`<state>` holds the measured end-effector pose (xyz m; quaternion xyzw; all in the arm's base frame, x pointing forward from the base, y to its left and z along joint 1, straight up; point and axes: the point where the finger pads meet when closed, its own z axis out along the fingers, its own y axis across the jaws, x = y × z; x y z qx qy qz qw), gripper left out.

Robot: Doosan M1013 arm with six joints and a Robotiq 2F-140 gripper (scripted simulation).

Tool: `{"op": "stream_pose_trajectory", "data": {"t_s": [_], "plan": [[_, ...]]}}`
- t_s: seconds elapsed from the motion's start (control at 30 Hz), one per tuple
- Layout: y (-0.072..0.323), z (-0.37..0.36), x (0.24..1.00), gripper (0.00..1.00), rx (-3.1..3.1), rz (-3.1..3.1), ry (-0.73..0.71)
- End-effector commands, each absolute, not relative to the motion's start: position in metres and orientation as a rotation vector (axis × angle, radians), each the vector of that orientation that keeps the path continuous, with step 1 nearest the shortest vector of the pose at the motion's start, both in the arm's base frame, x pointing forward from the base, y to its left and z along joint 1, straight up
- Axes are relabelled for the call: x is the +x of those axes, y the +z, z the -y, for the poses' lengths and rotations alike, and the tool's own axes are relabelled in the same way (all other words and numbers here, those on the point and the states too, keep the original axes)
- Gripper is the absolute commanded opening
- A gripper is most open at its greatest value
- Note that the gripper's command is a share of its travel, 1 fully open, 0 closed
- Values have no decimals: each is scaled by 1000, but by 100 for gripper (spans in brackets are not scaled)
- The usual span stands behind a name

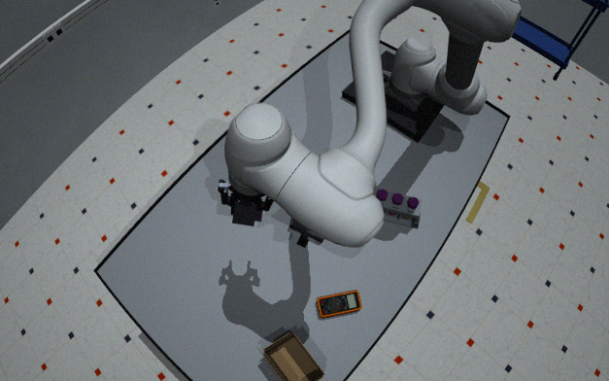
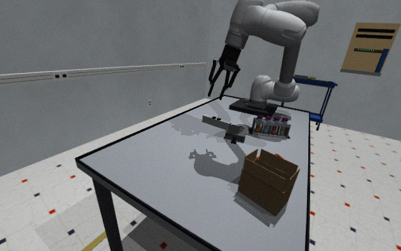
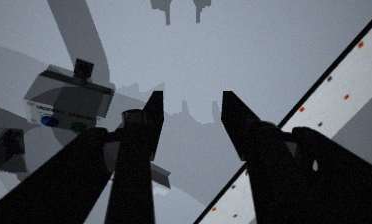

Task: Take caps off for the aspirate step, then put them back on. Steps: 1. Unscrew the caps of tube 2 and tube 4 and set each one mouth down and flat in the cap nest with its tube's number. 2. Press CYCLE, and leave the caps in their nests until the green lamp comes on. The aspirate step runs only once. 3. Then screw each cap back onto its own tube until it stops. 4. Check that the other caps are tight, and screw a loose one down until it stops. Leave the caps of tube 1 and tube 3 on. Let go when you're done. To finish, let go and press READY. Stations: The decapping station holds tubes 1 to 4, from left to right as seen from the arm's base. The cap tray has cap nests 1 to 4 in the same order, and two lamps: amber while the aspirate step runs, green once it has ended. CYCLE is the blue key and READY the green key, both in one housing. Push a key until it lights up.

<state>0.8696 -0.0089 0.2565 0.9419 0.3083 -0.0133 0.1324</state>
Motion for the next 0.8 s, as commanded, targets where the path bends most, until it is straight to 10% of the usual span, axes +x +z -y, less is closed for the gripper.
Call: {"op": "stream_pose_trajectory", "data": {"t_s": [0.0,0.77], "plan": [[253,5,854,41,2714,-1002,-44],[227,-15,768,41,2536,-1558,-80]]}}
